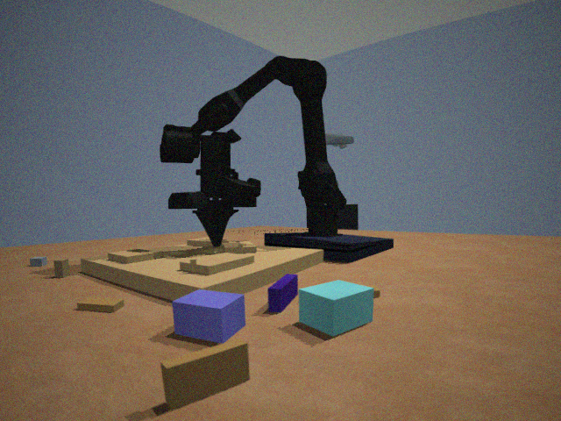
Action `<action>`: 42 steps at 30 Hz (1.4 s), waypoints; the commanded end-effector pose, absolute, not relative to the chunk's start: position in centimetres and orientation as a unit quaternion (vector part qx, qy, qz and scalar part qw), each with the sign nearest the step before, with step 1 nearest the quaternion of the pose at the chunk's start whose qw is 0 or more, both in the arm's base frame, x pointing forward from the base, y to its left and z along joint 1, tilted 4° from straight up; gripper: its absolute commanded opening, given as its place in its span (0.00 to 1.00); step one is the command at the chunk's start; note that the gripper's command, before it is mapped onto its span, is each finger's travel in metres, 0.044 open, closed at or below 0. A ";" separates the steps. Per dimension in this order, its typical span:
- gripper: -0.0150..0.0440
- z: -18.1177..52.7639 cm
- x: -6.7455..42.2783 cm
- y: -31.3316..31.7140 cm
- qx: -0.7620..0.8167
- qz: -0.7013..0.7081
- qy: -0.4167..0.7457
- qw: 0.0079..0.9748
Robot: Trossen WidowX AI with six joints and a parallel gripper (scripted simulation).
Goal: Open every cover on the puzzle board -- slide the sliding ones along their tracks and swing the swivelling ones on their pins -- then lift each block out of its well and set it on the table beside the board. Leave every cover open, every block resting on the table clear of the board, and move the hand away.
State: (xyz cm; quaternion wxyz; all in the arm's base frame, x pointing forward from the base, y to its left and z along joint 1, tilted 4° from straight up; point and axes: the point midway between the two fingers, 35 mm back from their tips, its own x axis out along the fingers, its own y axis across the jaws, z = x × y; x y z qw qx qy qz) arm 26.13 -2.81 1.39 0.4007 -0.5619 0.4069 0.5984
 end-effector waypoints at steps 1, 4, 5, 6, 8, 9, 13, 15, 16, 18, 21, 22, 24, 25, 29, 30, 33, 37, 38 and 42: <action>0.25 1.3 25.6 -2.8 -0.561 0.600 0.407 0.398; 0.25 1.3 25.3 -2.8 -0.561 0.601 0.408 0.398; 0.25 1.3 25.2 -2.8 -0.561 0.601 0.408 0.398; 0.25 1.3 25.1 -2.8 -0.561 0.601 0.408 0.398; 0.25 1.3 24.8 -2.7 -0.561 0.601 0.408 0.398; 0.25 1.3 24.7 -2.7 -0.561 0.601 0.408 0.398; 0.25 1.4 24.2 -2.7 -0.561 0.601 0.408 0.398; 0.25 1.4 23.9 -2.6 -0.561 0.601 0.408 0.398; 0.25 1.4 23.8 -2.6 -0.561 0.601 0.408 0.398; 0.25 1.4 23.6 -2.6 -0.561 0.601 0.408 0.398; 0.25 1.4 23.5 -2.5 -0.561 0.601 0.408 0.398; 0.25 1.4 23.4 -2.5 -0.561 0.601 0.408 0.398; 0.25 1.4 23.2 -2.4 -0.561 0.601 0.408 0.398; 0.25 1.4 23.1 -2.4 -0.561 0.601 0.408 0.398; 0.25 1.4 22.6 -2.2 -0.561 0.601 0.408 0.397; 0.25 1.5 22.5 -2.1 -0.561 0.601 0.408 0.397; 0.25 1.5 22.2 -2.0 -0.561 0.601 0.408 0.397; 0.25 1.5 21.7 -1.8 -0.560 0.601 0.408 0.397; 0.25 1.5 21.6 -1.8 -0.560 0.601 0.408 0.397; 0.25 1.5 21.4 -1.6 -0.560 0.601 0.408 0.397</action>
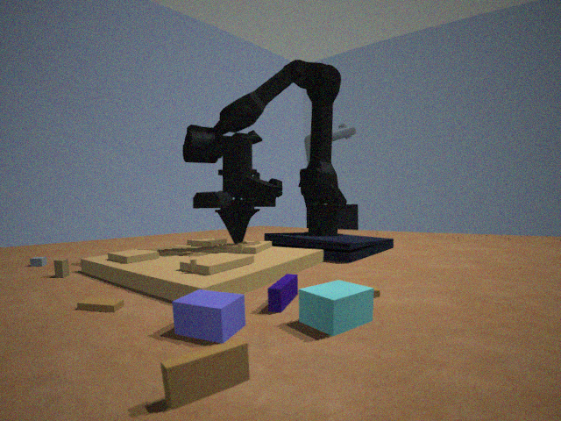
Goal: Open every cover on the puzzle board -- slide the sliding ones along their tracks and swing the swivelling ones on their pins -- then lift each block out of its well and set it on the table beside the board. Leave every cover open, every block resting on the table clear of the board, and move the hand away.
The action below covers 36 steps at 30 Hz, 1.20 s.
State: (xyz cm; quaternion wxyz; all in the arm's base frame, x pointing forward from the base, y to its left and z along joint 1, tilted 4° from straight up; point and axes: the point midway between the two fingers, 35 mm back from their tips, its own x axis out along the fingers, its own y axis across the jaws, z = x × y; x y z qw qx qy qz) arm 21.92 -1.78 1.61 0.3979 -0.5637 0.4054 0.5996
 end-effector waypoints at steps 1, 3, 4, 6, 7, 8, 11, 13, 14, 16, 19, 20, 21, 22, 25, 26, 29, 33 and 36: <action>0.25 1.5 21.3 -1.6 -0.560 0.602 0.408 0.397; 0.25 1.5 21.1 -1.4 -0.560 0.602 0.408 0.397; 0.25 1.5 21.0 -1.3 -0.560 0.602 0.408 0.397; 0.25 1.6 20.8 -1.2 -0.560 0.602 0.408 0.397; 0.25 1.6 20.7 -1.1 -0.560 0.602 0.408 0.397; 0.25 1.6 20.6 -1.0 -0.560 0.602 0.408 0.397; 0.25 1.6 20.3 -0.8 -0.560 0.602 0.408 0.397; 0.25 1.6 20.1 -0.6 -0.560 0.602 0.408 0.397; 0.25 1.6 20.0 -0.5 -0.560 0.602 0.408 0.397; 0.25 1.6 19.9 -0.5 -0.560 0.602 0.408 0.397; 0.25 1.9 19.9 -0.5 -0.560 0.602 0.408 0.397; 0.25 2.0 19.9 -0.5 -0.560 0.602 0.408 0.397; 0.25 2.2 20.0 -0.5 -0.560 0.602 0.408 0.397; 0.25 2.3 20.0 -0.5 -0.560 0.602 0.408 0.397; 0.25 2.7 20.0 -0.5 -0.560 0.602 0.408 0.397; 0.25 2.8 20.1 -0.5 -0.560 0.602 0.408 0.397; 0.25 3.2 20.1 -0.5 -0.560 0.602 0.408 0.398; 0.25 3.7 20.2 -0.5 -0.560 0.602 0.408 0.398; 0.25 4.1 20.2 -0.5 -0.560 0.602 0.408 0.398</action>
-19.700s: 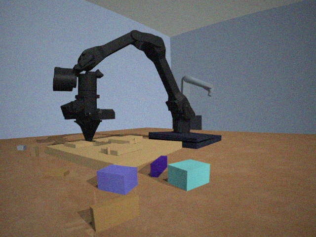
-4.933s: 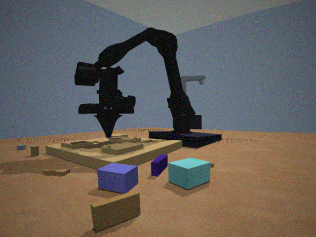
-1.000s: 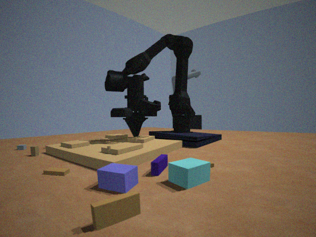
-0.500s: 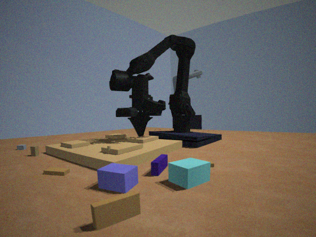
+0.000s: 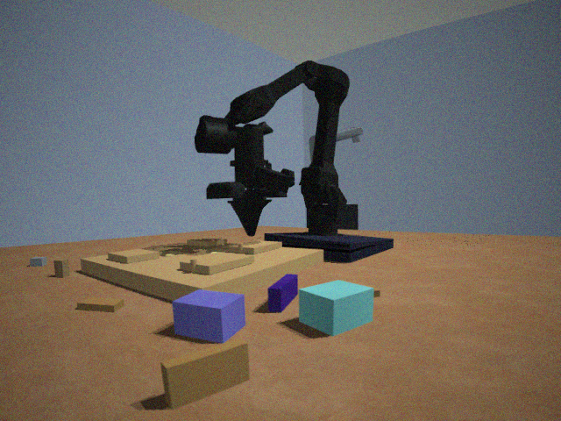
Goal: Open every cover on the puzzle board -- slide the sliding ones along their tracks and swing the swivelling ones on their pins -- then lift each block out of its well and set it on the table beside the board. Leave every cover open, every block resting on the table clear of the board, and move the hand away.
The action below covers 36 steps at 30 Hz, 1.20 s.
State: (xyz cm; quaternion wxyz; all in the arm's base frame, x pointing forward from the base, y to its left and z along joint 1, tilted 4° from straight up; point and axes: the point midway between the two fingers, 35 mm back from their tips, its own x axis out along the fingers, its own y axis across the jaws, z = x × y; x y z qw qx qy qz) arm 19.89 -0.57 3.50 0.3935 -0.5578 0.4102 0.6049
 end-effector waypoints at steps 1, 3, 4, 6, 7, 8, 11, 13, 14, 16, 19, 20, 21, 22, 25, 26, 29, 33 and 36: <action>0.25 4.2 20.2 -0.5 -0.560 0.602 0.408 0.398; 0.25 4.5 20.2 -0.5 -0.560 0.602 0.408 0.398; 0.25 4.6 20.2 -0.6 -0.560 0.602 0.408 0.398; 0.25 4.8 20.2 -0.6 -0.560 0.602 0.408 0.398; 0.25 5.0 20.2 -0.6 -0.560 0.602 0.408 0.398; 0.25 5.1 20.2 -0.6 -0.560 0.602 0.408 0.398; 0.25 5.5 20.2 -0.6 -0.560 0.602 0.408 0.398; 0.25 5.8 20.2 -0.6 -0.560 0.602 0.408 0.397; 0.25 5.9 20.2 -0.6 -0.560 0.602 0.408 0.397; 0.25 6.2 20.2 -0.6 -0.560 0.602 0.408 0.397; 0.25 6.6 20.2 -0.6 -0.560 0.602 0.408 0.397; 0.25 6.0 20.0 -0.6 -0.556 0.603 0.412 0.396; 0.25 6.0 20.2 -0.5 -0.554 0.600 0.416 0.400; 0.25 6.0 20.4 -0.3 -0.550 0.595 0.423 0.407; 0.25 6.2 21.7 0.8 -0.529 0.568 0.453 0.438; 0.25 6.2 22.1 1.2 -0.521 0.559 0.464 0.449; 0.25 6.4 23.1 2.3 -0.495 0.530 0.494 0.479; 0.25 6.8 24.5 3.8 -0.449 0.483 0.540 0.524; 0.25 7.0 25.5 5.0 -0.411 0.445 0.571 0.554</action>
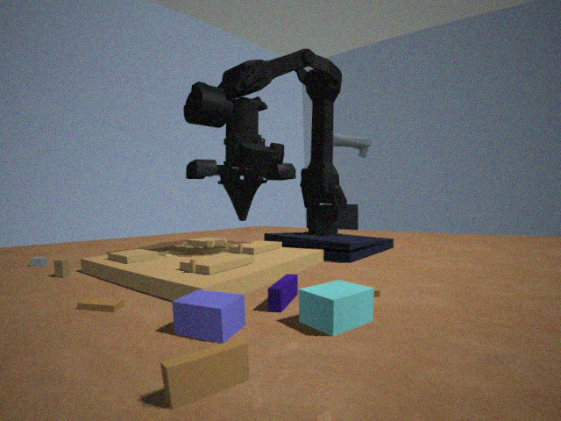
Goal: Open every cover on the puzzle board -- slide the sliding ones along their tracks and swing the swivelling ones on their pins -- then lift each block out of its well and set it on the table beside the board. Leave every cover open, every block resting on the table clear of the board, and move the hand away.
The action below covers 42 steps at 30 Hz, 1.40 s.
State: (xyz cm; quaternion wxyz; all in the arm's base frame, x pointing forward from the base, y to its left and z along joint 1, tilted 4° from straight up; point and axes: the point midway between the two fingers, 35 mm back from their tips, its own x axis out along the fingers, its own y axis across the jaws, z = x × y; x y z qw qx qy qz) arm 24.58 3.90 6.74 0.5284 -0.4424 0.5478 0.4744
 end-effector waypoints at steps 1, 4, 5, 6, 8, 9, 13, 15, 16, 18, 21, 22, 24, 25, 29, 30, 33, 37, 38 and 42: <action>0.25 7.1 25.8 5.4 -0.398 0.432 0.581 0.563; 0.25 7.2 26.7 6.8 -0.358 0.391 0.609 0.590; 0.25 7.3 27.0 7.2 -0.344 0.377 0.618 0.598; 0.25 7.3 27.3 7.7 -0.330 0.363 0.626 0.606; 0.25 7.4 27.8 8.7 -0.302 0.334 0.642 0.621; 0.25 7.5 28.1 9.2 -0.287 0.319 0.649 0.627; 0.25 7.5 29.0 11.3 -0.227 0.259 0.676 0.651; 0.25 7.5 29.3 12.3 -0.197 0.228 0.687 0.661; 0.25 7.5 29.5 12.9 -0.181 0.213 0.692 0.665; 0.25 7.5 29.8 14.0 -0.150 0.181 0.701 0.673; 0.25 7.5 30.2 15.3 -0.114 0.144 0.710 0.680; 0.25 7.5 30.2 15.4 -0.111 0.141 0.711 0.680; 0.25 7.5 30.2 15.4 -0.111 0.141 0.711 0.680; 0.25 7.5 30.2 15.4 -0.111 0.141 0.711 0.680; 0.25 7.5 30.2 15.4 -0.111 0.141 0.711 0.680; 0.25 7.5 30.2 15.4 -0.111 0.141 0.711 0.680; 0.25 7.5 30.2 15.4 -0.111 0.141 0.711 0.680; 0.25 7.5 30.2 15.4 -0.111 0.141 0.711 0.680; 0.25 7.5 30.2 15.4 -0.111 0.141 0.711 0.680; 0.25 7.5 30.2 15.4 -0.111 0.141 0.711 0.680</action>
